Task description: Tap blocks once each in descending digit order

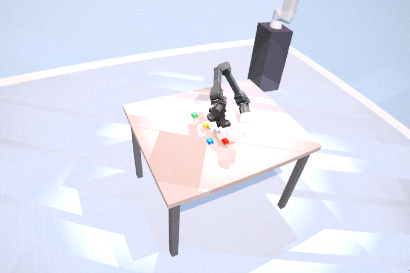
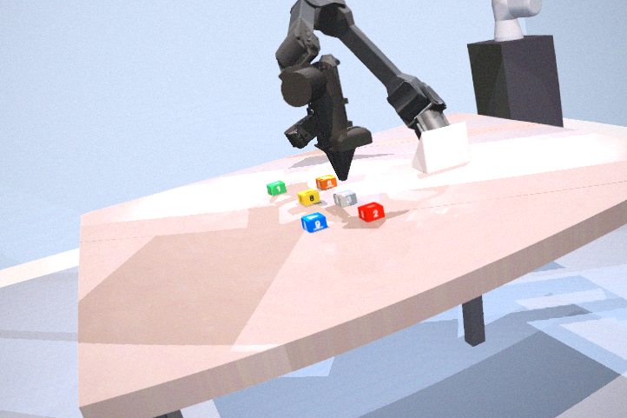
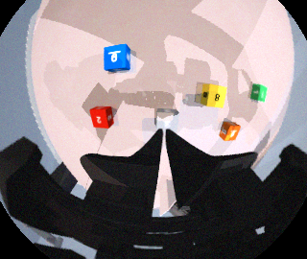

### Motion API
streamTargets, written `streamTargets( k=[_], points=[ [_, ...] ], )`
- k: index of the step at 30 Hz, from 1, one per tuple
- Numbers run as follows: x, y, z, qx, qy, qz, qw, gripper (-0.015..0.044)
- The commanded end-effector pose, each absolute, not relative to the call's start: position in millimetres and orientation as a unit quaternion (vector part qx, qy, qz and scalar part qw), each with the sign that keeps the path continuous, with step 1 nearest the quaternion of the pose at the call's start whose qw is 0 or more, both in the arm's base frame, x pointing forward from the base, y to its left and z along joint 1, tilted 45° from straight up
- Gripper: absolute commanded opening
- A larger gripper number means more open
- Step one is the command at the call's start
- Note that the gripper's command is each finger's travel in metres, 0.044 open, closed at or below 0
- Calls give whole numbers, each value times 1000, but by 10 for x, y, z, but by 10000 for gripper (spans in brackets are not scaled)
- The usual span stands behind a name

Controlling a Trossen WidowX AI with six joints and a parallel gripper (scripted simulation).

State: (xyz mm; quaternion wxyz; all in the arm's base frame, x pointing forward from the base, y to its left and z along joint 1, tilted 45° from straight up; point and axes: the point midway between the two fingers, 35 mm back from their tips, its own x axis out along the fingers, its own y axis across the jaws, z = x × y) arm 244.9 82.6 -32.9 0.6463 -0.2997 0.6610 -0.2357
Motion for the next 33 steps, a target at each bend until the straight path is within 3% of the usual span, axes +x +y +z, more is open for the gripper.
streamTargets(
  k=[1, 24, 33],
  points=[
    [2453, 788, -369, -304, 659, -234, 647, 20],
    [2457, 601, -553, -304, 659, -234, 647, 20],
    [2459, 879, -287, -304, 659, -233, 647, 20]
  ],
)
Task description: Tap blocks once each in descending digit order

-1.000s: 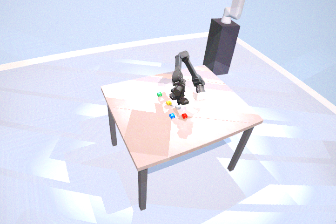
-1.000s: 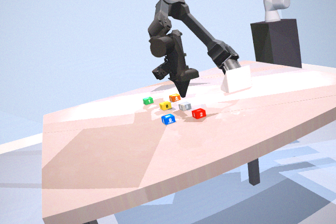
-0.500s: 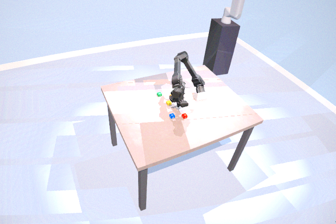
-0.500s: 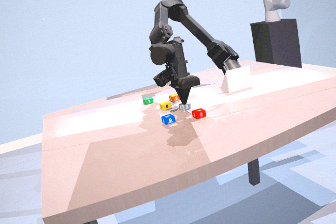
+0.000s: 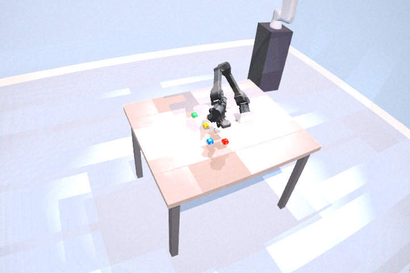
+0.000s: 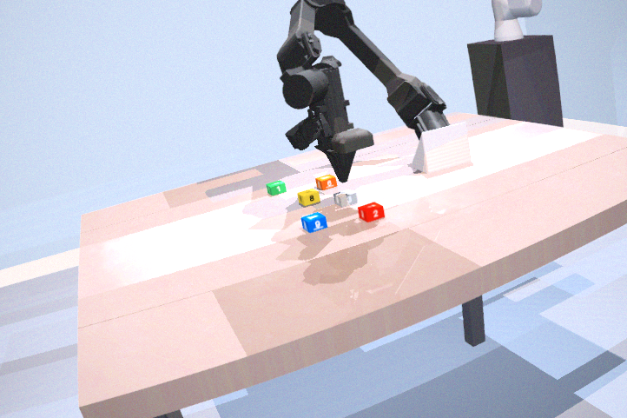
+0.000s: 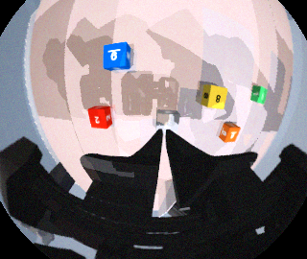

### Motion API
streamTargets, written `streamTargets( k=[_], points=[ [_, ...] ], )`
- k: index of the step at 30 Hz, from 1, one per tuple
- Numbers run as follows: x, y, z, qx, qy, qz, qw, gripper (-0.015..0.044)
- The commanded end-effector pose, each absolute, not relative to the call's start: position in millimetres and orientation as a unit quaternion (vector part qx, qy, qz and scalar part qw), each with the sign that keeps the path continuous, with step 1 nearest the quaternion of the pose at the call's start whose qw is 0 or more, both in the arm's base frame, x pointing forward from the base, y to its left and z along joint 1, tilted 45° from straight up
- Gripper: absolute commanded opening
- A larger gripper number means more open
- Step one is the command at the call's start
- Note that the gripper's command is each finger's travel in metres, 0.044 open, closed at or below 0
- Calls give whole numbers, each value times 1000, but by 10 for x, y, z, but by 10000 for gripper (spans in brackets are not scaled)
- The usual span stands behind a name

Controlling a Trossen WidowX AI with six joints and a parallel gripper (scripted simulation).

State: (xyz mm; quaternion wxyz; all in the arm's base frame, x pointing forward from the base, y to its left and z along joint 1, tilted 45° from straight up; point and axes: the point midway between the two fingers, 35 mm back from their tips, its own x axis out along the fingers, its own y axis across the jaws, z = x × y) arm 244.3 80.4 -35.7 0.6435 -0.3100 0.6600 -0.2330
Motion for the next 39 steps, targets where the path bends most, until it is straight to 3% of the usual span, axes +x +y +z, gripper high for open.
streamTargets(
  k=[1, 9, 18, 28, 39],
  points=[
    [2466, 958, -217, -303, 659, -233, 647, 20],
    [2432, 1387, 232, -303, 660, -233, 647, 20],
    [2311, 2051, -411, -301, 660, -231, 648, 20],
    [2334, 1498, -974, -302, 660, -232, 648, 20],
    [2337, 1410, -1063, -302, 660, -232, 648, 20]
  ],
)
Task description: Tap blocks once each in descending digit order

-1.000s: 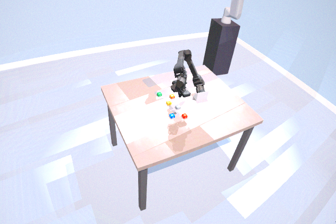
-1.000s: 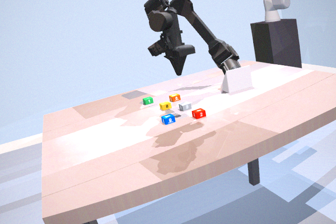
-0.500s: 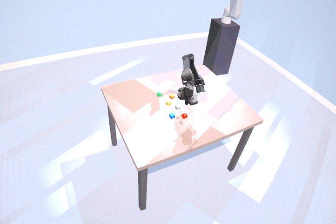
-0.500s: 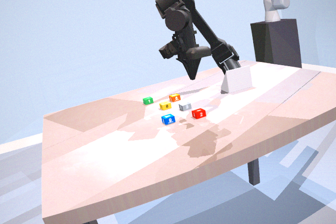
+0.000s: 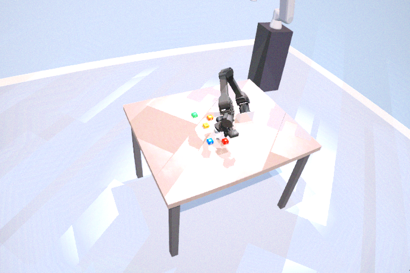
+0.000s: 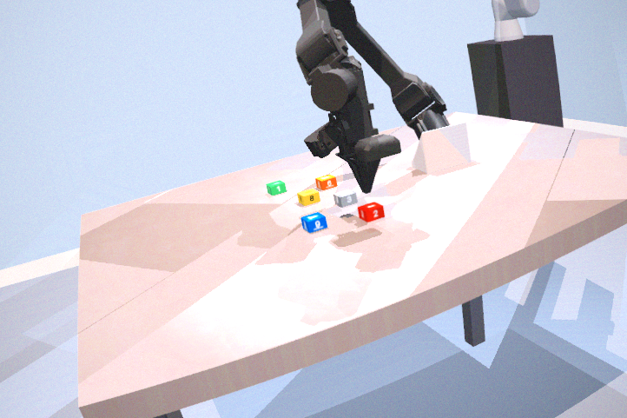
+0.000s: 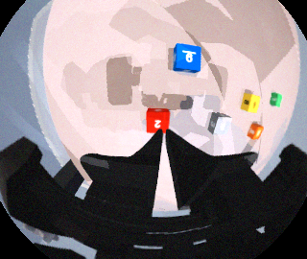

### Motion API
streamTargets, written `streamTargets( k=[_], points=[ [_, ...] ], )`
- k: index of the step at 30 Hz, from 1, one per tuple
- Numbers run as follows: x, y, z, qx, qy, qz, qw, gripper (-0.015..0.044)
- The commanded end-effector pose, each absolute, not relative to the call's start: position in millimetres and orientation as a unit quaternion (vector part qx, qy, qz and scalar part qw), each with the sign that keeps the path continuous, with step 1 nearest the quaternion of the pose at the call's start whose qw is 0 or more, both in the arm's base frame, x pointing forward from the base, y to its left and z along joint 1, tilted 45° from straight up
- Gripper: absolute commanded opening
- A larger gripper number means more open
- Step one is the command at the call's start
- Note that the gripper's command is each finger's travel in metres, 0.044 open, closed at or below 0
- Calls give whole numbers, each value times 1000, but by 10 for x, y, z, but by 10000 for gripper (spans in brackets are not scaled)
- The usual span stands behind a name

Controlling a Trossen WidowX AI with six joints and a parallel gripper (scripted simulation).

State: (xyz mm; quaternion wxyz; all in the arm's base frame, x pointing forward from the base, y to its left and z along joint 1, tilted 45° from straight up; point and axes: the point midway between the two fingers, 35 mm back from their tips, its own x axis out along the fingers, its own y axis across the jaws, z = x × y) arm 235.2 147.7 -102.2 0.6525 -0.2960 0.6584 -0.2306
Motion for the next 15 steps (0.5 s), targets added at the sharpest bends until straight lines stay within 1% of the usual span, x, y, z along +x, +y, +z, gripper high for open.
streamTargets(
  k=[1, 15],
  points=[
    [2338, 1399, -1074, -302, 660, -232, 648, 20],
    [2339, 1269, -1201, -302, 659, -232, 648, 20]
  ],
)
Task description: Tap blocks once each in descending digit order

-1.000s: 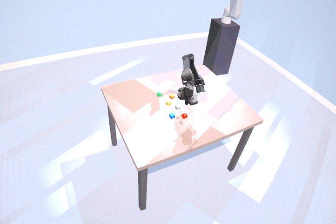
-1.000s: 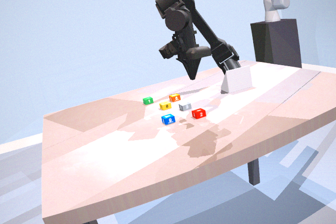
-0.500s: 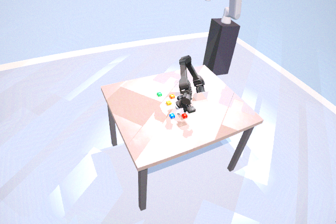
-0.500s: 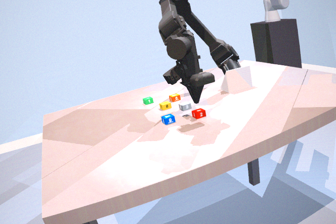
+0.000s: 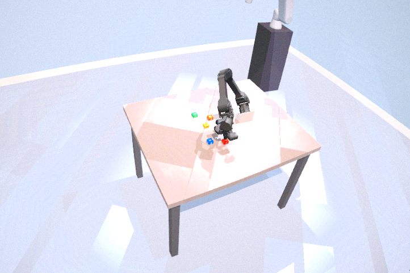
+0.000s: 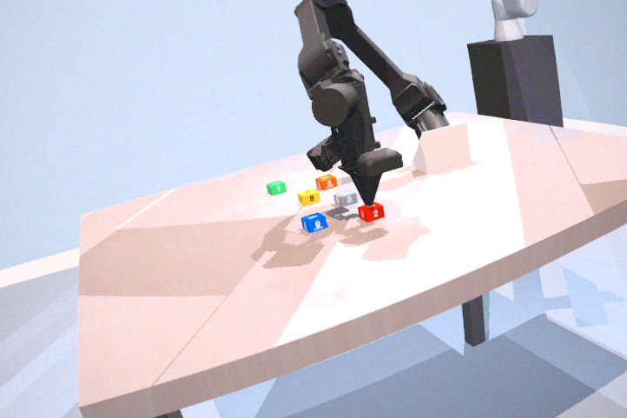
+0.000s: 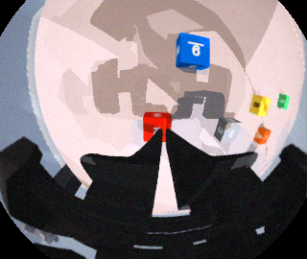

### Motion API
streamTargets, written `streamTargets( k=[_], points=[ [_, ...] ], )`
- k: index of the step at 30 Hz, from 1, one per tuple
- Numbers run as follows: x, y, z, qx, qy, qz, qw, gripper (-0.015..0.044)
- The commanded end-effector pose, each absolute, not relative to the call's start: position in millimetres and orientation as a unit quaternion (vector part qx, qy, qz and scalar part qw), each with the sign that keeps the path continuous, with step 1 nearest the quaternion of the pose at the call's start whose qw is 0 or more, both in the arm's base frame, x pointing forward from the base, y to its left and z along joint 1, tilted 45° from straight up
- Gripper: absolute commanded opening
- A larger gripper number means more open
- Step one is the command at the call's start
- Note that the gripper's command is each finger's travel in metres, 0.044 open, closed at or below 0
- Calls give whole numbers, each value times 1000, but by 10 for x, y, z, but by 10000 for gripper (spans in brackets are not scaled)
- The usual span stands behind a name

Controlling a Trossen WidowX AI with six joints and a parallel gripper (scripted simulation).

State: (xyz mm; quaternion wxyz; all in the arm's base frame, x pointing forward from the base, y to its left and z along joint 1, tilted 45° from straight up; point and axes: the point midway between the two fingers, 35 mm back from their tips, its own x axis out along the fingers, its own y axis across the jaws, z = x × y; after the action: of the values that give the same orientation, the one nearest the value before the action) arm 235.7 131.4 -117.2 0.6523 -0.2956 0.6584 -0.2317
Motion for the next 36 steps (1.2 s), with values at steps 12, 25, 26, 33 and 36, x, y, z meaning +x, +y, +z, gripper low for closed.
streamTargets(
  k=[12, 25, 26, 33, 36],
  points=[
    [2332, 1482, -988, -302, 660, -232, 648, 20],
    [2359, 2023, -363, -300, 661, -229, 649, 20],
    [2417, 1984, -304, -298, 661, -227, 650, 20],
    [3046, 1261, 529, -285, 660, -214, 661, 20],
    [3213, 812, 943, -291, 659, -218, 659, 20]
  ],
)
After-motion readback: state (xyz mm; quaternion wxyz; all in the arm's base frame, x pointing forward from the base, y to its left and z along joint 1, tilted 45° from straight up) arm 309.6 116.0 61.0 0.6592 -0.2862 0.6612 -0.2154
